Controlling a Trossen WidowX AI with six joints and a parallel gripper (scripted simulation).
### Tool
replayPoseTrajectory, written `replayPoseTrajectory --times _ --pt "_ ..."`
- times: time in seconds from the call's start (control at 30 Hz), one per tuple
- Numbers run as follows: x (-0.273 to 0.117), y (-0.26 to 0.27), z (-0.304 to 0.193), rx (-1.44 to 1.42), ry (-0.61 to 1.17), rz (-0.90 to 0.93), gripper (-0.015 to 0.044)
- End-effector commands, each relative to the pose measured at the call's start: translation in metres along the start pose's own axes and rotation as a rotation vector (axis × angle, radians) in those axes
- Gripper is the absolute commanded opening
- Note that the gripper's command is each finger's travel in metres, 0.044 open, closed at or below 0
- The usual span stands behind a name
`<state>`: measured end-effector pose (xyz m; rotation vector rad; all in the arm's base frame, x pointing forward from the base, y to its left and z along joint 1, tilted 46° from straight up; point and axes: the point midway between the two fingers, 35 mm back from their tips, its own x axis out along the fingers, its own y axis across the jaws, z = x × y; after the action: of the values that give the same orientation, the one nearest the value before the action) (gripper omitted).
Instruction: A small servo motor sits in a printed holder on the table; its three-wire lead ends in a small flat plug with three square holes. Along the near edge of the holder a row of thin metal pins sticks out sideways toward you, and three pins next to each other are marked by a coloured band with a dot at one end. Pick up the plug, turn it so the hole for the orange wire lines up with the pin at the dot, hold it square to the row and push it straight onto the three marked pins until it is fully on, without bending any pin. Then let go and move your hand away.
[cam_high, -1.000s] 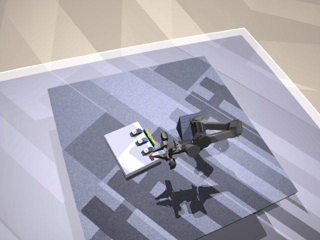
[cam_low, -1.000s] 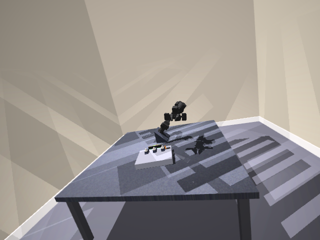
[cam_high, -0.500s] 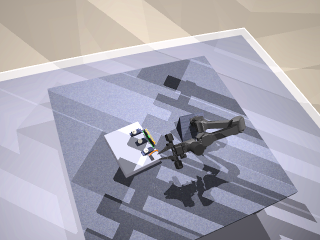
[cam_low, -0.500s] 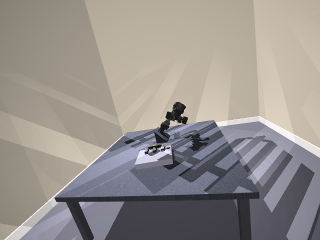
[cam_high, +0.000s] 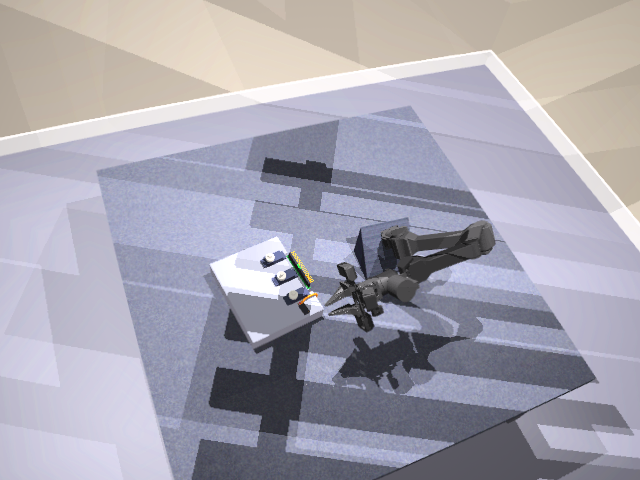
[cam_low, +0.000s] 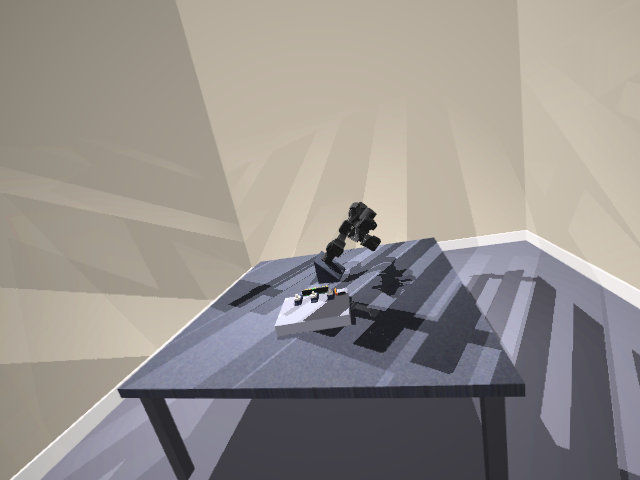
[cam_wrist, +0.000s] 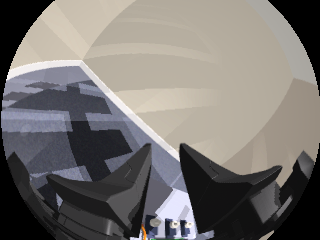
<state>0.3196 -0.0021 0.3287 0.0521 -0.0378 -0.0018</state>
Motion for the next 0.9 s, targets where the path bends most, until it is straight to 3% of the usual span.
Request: replayPoseTrajectory --times 0.0,0.87 --pt "0.007 0.002 -0.013 0.029 0.067 0.023 0.0115" --pt "0.044 0.004 -0.099 0.499 0.619 0.035 0.0115"
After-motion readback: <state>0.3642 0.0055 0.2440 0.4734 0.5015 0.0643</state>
